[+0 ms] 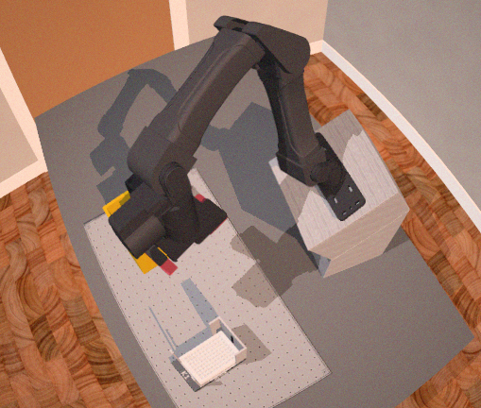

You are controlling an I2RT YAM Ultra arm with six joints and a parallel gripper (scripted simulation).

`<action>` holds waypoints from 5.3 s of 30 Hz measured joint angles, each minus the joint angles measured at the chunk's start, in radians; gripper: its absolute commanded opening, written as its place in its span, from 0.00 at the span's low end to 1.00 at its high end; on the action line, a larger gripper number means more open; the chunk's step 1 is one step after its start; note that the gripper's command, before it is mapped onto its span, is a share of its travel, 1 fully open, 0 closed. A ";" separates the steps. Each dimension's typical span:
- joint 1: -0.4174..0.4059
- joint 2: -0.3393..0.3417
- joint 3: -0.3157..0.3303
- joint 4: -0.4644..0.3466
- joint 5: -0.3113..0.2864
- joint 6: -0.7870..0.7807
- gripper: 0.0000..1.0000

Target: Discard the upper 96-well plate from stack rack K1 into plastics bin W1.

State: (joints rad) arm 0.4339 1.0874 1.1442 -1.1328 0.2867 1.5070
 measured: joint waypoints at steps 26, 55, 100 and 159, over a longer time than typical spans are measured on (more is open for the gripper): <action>0.054 0.111 0.027 0.051 0.010 -0.143 1.00; 0.223 0.467 0.142 0.250 0.091 -0.821 1.00; 0.282 0.586 0.183 0.331 0.126 -1.123 1.00; 0.213 0.690 0.136 0.520 0.103 -1.187 1.00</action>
State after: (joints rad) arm 0.6468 1.7779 1.2804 -0.6128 0.3893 0.3202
